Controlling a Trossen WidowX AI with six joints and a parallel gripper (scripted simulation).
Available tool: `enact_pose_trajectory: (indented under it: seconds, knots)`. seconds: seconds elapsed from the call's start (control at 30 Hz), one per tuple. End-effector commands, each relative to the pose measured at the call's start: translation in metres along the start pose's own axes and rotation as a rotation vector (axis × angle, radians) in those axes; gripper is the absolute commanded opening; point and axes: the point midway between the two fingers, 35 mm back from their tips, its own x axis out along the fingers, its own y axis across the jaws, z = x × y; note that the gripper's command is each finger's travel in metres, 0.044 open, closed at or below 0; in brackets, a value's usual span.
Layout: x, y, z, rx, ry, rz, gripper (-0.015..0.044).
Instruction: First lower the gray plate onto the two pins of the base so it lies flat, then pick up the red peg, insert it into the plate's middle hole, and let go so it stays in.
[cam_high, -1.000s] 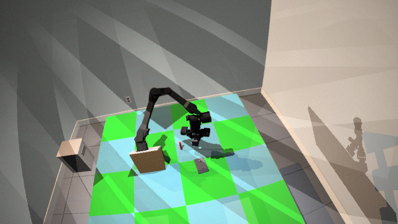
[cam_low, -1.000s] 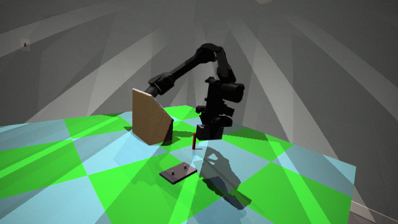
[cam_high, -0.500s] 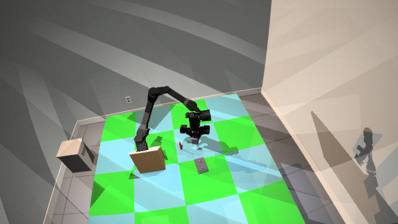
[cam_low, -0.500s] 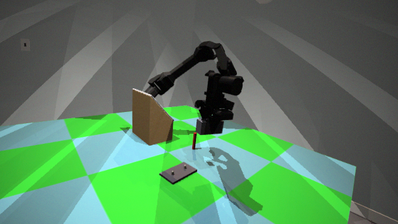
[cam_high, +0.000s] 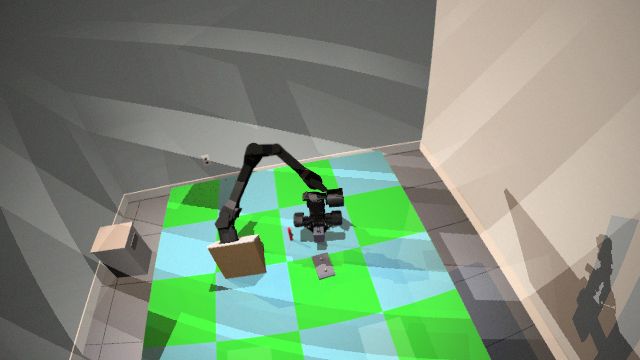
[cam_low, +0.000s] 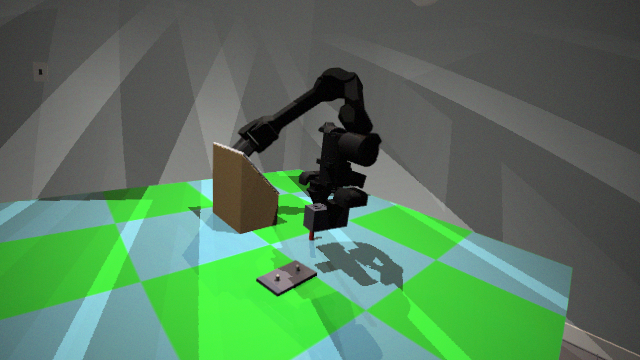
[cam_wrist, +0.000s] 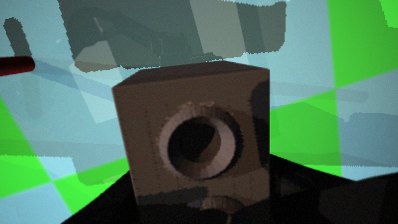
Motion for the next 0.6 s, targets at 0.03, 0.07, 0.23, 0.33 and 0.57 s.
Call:
enact_pose_trajectory:
  seconds: [0.03, 0.07, 0.23, 0.33, 0.57]
  knots:
    - [0.010, -0.004, -0.017, -0.050, 0.000, 0.002, 0.0000]
    - [0.012, -0.004, -0.019, -0.058, 0.000, 0.002, 0.0000]
    - [0.020, -0.007, -0.033, -0.100, 0.000, 0.002, 0.0000]
    - [0.025, -0.008, -0.042, -0.126, 0.000, 0.002, 0.0000]
    - [0.036, -0.010, -0.062, -0.185, 0.000, 0.002, 0.0000]
